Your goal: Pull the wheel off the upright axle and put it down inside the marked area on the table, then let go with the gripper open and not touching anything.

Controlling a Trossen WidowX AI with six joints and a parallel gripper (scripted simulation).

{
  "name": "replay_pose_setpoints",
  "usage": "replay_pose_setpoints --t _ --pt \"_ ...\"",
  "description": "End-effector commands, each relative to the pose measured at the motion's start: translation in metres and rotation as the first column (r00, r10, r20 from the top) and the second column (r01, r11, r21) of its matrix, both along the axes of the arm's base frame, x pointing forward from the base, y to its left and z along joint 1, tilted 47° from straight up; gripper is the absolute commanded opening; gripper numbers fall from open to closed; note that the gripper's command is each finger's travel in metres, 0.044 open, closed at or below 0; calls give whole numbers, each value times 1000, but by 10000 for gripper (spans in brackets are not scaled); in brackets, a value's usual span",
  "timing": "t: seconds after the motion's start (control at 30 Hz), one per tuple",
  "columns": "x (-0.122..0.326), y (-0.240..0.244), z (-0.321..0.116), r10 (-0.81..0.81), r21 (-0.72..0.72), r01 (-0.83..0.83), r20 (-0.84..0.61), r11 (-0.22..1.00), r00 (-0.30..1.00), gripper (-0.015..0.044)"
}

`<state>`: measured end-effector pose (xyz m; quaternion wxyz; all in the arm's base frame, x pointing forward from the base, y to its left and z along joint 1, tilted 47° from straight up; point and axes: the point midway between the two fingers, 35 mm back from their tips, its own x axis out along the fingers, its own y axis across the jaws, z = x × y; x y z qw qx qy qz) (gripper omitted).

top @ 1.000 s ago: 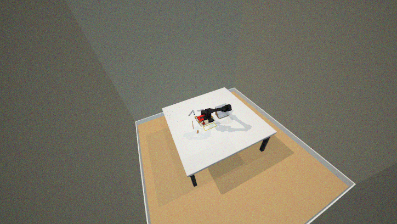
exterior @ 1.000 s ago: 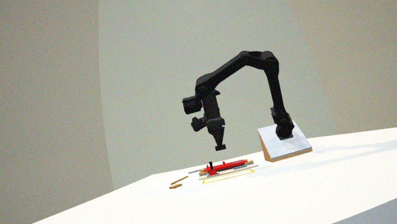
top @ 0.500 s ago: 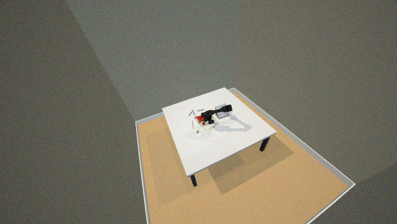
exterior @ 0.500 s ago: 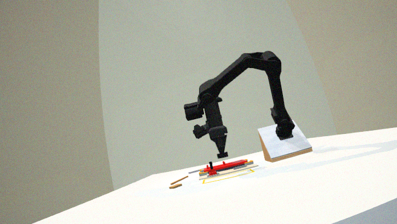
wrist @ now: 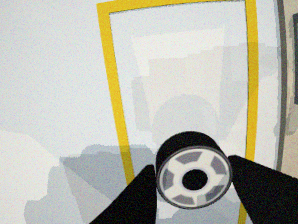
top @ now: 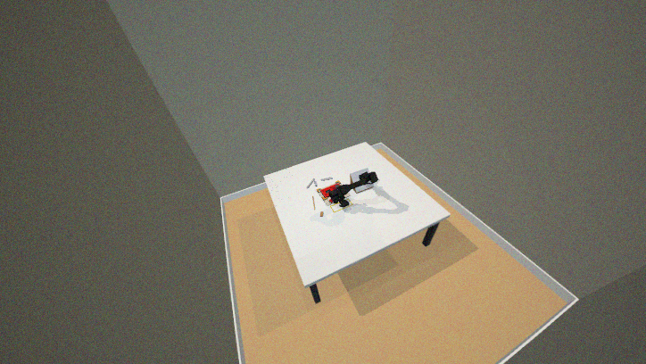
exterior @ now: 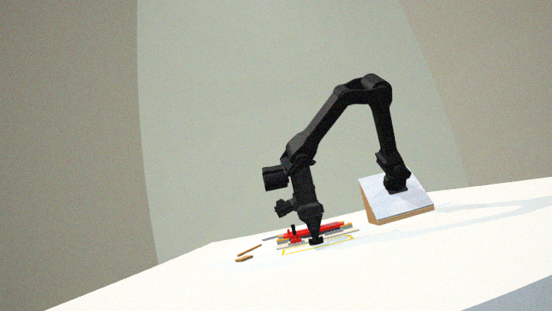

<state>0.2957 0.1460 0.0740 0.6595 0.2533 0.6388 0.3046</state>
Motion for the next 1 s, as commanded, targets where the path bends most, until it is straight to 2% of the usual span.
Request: replay_pose_setpoints --t 0.0,0.1,0.47,0.7,0.87,0.97 --pt "-2 4 -7 -5 4 5 -12 1000 1000 0" --pt "-2 4 -7 -5 4 5 -12 1000 1000 0" --pt "0 0 -1 -3 1 3 -1 1000 1000 289" --pt "1 -40 36 -5 1 5 -11 1000 1000 300" --pt "1 -41 37 -5 1 5 -12 1000 1000 300" --pt "-14 -58 31 -11 -12 11 -20 1000 1000 379"
